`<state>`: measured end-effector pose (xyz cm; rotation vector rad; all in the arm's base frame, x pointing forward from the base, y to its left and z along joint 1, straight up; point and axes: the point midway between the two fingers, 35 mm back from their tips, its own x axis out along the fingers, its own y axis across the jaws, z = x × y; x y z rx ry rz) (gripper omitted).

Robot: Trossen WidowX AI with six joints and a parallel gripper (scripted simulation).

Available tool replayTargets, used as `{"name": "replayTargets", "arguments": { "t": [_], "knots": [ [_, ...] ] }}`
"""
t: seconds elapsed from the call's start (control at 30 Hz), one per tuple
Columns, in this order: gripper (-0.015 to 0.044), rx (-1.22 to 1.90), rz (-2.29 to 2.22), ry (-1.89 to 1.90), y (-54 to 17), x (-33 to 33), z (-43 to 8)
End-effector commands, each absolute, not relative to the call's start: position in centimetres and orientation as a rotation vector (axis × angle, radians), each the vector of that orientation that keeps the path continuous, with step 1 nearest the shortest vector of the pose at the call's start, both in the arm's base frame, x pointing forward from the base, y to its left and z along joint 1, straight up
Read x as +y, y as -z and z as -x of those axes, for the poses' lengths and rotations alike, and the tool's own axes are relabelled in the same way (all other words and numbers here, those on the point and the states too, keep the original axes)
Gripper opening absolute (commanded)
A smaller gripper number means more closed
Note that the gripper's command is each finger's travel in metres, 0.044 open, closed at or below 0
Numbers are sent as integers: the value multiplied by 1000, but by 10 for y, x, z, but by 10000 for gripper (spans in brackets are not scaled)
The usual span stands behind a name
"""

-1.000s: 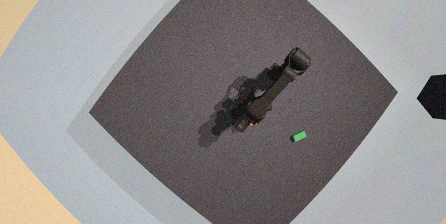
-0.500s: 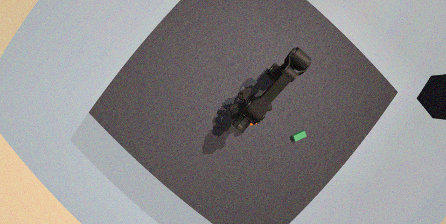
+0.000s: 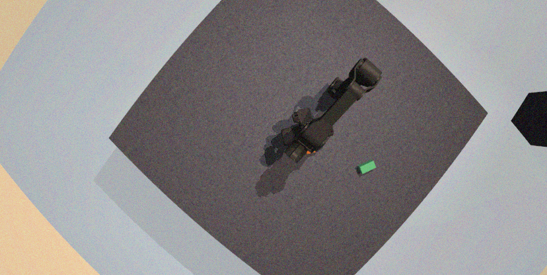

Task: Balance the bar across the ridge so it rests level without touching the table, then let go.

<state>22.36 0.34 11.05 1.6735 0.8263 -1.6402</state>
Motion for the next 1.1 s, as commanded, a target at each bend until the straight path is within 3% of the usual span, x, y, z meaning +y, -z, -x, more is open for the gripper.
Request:
{"name": "replayTargets", "arguments": {
  "t": [0.0, 1.07],
  "knots": [
    [0, 825, -1679, 1641, -109, 4, -224],
    [0, 825, -1679, 1641, -107, 3, -223]
  ]
}}
